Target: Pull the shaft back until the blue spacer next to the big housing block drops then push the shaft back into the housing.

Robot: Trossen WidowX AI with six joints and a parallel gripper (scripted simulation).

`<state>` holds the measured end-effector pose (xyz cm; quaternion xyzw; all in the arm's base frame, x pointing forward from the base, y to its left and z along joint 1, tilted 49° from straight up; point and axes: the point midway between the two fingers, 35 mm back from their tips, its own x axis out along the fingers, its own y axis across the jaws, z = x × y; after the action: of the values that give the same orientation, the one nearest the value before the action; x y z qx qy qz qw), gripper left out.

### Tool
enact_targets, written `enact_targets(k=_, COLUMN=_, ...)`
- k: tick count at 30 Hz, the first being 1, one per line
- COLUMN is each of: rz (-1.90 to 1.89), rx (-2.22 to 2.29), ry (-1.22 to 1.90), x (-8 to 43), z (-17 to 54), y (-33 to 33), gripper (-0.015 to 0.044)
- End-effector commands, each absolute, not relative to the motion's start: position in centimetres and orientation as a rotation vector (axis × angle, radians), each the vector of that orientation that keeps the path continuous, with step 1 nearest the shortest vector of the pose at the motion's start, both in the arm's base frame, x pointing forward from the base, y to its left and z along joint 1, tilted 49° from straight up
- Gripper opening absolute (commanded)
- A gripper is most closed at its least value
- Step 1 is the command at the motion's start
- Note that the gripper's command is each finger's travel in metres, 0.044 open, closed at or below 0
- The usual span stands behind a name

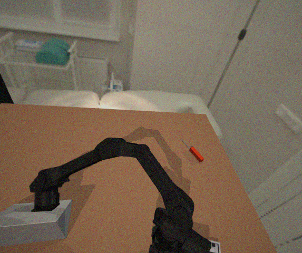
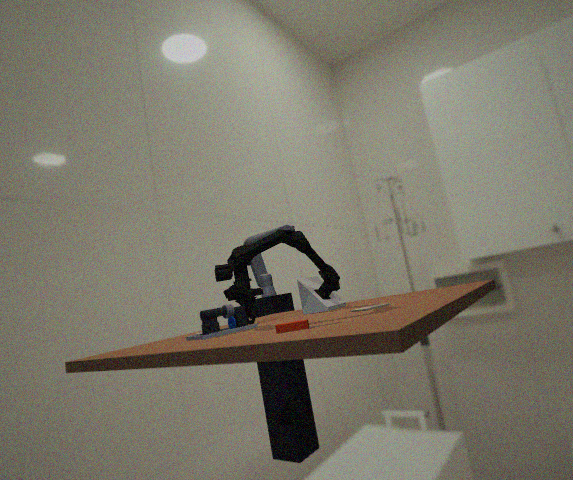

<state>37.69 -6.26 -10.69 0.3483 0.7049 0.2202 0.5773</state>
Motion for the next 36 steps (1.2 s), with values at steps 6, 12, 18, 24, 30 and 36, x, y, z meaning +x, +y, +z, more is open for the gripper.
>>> enact_targets(k=6, rz=0.514, rx=0.817, ry=1.639, x=38.26, z=-10.74, y=-6.32, gripper=0.0)
enact_targets(k=12, rz=0.514, rx=0.817, ry=1.639, x=38.34, z=-10.75, y=-6.33, gripper=0.0)
enact_targets(k=18, rz=0.514, rx=0.817, ry=1.639, x=38.45, z=-10.78, y=-6.34, gripper=0.0)
enact_targets(k=24, rz=0.514, rx=0.817, ry=1.639, x=38.57, z=-10.8, y=-6.35, gripper=0.0)
enact_targets(k=30, rz=0.514, rx=0.817, ry=1.639, x=38.68, z=-10.83, y=-6.36, gripper=0.0)
enact_targets(k=36, rz=0.514, rx=0.817, ry=1.639, x=38.79, z=-10.85, y=-6.37, gripper=0.0)
